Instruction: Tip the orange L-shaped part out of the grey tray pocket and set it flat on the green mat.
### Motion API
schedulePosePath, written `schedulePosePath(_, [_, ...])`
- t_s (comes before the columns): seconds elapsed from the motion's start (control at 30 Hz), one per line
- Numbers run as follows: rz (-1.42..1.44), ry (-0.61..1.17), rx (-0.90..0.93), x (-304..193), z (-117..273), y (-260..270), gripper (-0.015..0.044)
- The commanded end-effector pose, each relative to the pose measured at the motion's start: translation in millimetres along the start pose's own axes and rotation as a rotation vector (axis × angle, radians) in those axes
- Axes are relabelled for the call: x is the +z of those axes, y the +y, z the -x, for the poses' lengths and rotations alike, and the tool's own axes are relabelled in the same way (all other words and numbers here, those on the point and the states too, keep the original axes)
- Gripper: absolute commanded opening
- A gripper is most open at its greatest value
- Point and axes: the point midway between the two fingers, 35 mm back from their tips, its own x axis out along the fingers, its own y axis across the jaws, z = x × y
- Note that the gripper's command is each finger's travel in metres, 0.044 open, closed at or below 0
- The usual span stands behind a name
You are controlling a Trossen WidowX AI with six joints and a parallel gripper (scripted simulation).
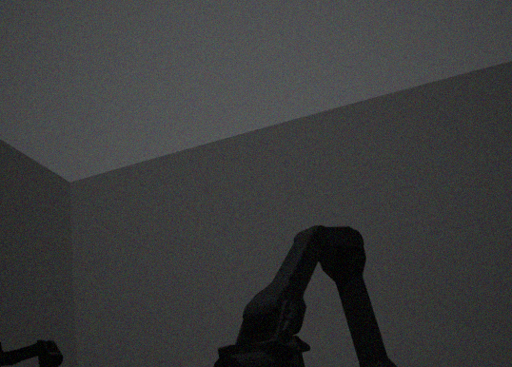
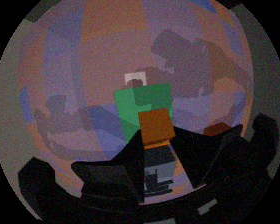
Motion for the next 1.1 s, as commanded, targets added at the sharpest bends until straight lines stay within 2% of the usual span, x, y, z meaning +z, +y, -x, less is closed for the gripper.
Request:
schedulePosePath(0.0, [0.003, 0.004, -0.002, -1.2, -8.2, -1.1, 0.0])
schedulePosePath(0.63, [0.0, 0.003, -0.004, -1.1, -15.3, -1.7, 0.0])
schedulePosePath(0.93, [0.0, 0.003, -0.004, -1.1, -15.3, -1.7, 0.0236])
schedulePosePath(1.07, [0.001, 0.003, -0.003, 0.7, 8.6, 1.2, 0.0341])
